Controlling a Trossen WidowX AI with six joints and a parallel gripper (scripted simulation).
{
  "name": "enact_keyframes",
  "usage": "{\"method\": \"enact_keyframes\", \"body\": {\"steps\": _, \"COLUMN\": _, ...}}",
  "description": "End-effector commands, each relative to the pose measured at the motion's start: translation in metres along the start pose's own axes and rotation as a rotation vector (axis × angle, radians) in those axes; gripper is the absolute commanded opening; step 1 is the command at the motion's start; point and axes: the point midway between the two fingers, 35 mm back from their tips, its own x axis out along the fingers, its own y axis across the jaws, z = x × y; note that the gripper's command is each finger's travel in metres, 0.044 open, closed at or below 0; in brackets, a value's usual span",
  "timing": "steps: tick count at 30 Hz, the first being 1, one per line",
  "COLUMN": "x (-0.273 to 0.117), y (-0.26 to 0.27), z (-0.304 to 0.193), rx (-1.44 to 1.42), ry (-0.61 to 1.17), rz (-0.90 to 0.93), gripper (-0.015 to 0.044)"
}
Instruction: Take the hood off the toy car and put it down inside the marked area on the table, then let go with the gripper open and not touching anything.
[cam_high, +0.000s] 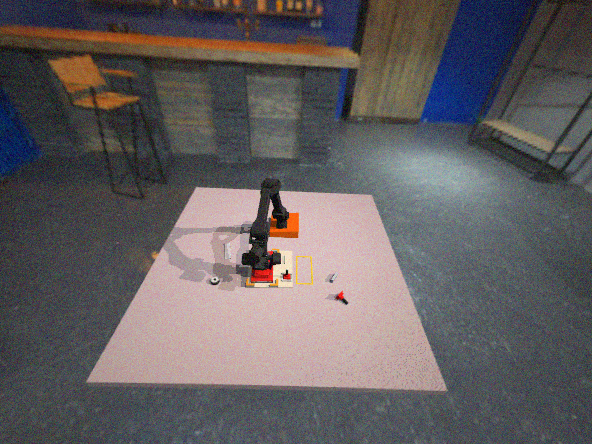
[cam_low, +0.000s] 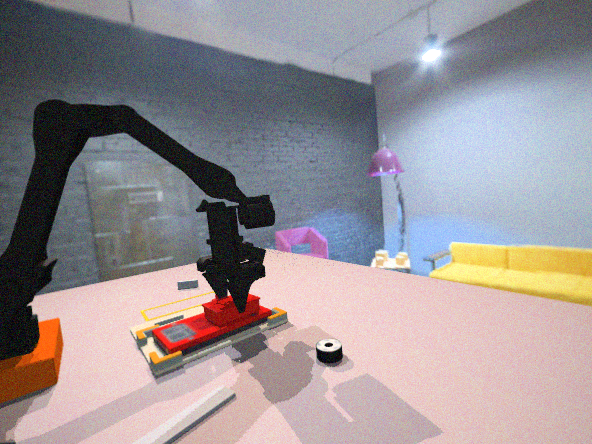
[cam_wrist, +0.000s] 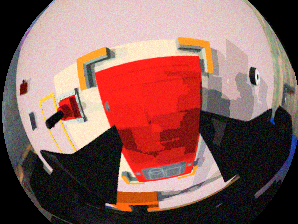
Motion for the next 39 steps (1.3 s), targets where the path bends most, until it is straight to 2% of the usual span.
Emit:
{"method": "enact_keyframes", "body": {"steps": 1, "x": -0.001, "y": 0.0, "z": 0.0, "rx": 0.0, "ry": -0.001, "rz": -0.002, "gripper": 0.017}}
{"method": "enact_keyframes", "body": {"steps": 8, "x": -0.006, "y": 0.0, "z": 0.0, "rx": 0.0, "ry": -0.001, "rz": -0.001, "gripper": 0.0}}
{"method": "enact_keyframes", "body": {"steps": 39, "x": -0.026, "y": 0.0, "z": 0.0, "rx": 0.0, "ry": 0.0, "rz": 0.0, "gripper": 0.0}}
